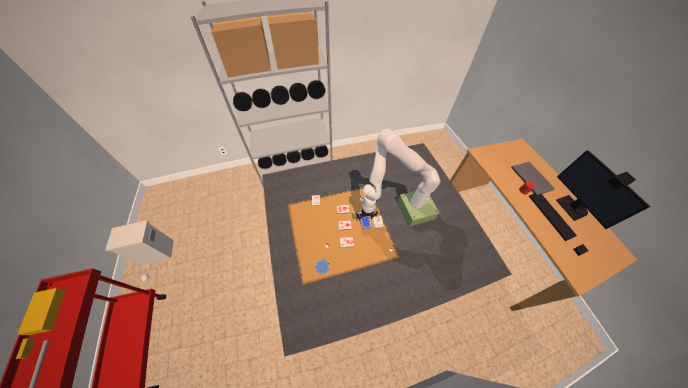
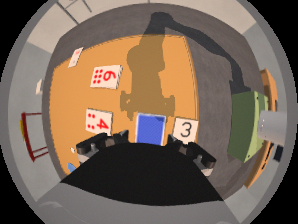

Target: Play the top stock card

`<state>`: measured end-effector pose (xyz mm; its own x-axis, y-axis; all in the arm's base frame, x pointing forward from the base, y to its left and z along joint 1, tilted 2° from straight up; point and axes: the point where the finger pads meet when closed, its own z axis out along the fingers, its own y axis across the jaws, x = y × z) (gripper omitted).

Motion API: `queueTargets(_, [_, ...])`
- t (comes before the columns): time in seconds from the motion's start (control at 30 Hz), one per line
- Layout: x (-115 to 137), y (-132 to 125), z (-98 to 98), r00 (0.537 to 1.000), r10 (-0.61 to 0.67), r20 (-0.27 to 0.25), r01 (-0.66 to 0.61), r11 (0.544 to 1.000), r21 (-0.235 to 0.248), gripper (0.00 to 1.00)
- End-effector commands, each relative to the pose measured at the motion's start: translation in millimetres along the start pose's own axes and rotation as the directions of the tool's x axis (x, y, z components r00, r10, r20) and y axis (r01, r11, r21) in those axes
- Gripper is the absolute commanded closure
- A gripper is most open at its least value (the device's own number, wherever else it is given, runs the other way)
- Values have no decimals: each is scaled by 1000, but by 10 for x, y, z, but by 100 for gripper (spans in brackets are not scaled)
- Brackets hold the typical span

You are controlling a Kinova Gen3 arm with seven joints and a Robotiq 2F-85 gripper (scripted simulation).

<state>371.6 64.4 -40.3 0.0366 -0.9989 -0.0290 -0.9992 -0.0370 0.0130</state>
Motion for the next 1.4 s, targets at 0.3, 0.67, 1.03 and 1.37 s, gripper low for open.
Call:
queueTargets(0.3, [-27,30,131,1000,-7,0,7,1000,-8,15])
queueTargets(0.67, [-27,30,137,1000,-7,0,7,1000,-8,15])
queueTargets(1.03, [-27,30,137,1000,-7,0,7,1000,-8,29])
queueTargets(1.37, [-27,30,137,1000,-7,0,7,1000,-8,29])
